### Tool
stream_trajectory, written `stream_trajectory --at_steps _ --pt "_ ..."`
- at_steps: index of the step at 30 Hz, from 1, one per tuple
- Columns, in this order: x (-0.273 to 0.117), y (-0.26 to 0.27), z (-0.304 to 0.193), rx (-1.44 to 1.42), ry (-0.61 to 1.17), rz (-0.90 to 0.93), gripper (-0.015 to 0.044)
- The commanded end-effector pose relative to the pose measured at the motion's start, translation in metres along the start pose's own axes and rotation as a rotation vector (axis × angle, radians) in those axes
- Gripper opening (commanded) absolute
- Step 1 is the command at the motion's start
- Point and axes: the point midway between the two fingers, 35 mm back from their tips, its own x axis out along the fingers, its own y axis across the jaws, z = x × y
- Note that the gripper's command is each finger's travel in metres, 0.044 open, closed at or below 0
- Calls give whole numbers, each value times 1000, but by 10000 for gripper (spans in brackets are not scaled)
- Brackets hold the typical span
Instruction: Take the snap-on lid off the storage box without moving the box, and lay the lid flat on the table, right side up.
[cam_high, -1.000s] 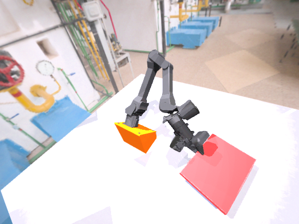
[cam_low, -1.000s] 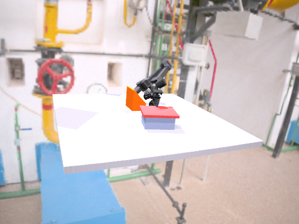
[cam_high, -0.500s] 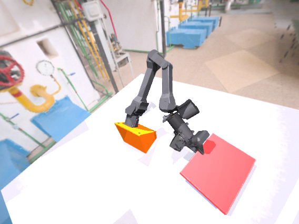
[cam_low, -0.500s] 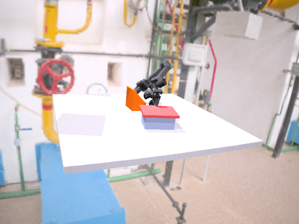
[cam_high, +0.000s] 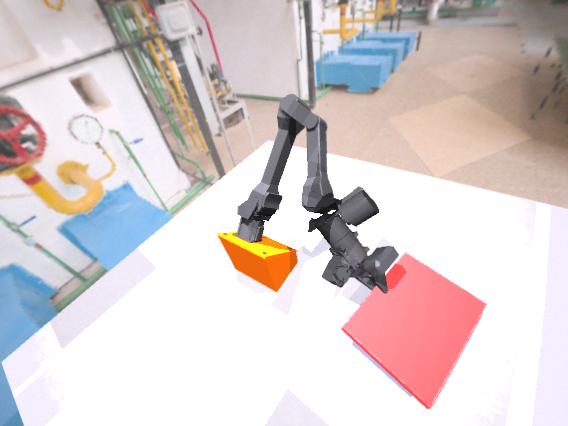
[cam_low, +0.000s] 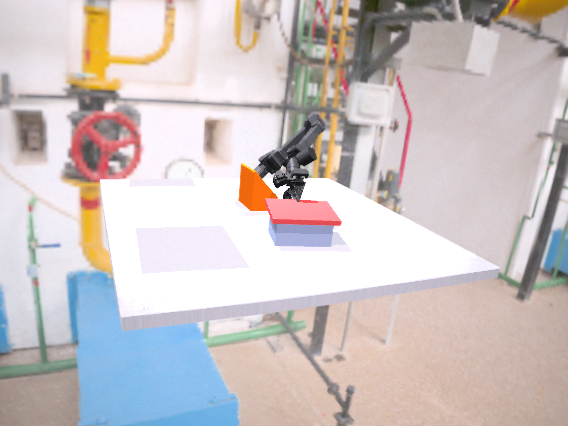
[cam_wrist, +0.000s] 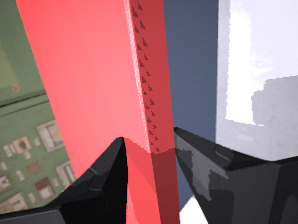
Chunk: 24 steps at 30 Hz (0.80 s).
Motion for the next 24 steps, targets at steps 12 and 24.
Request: stream_trajectory --at_steps 12,24 --pt "0 1 0 0 0 0 0" --pt "1 2 0 0 0 0 0"
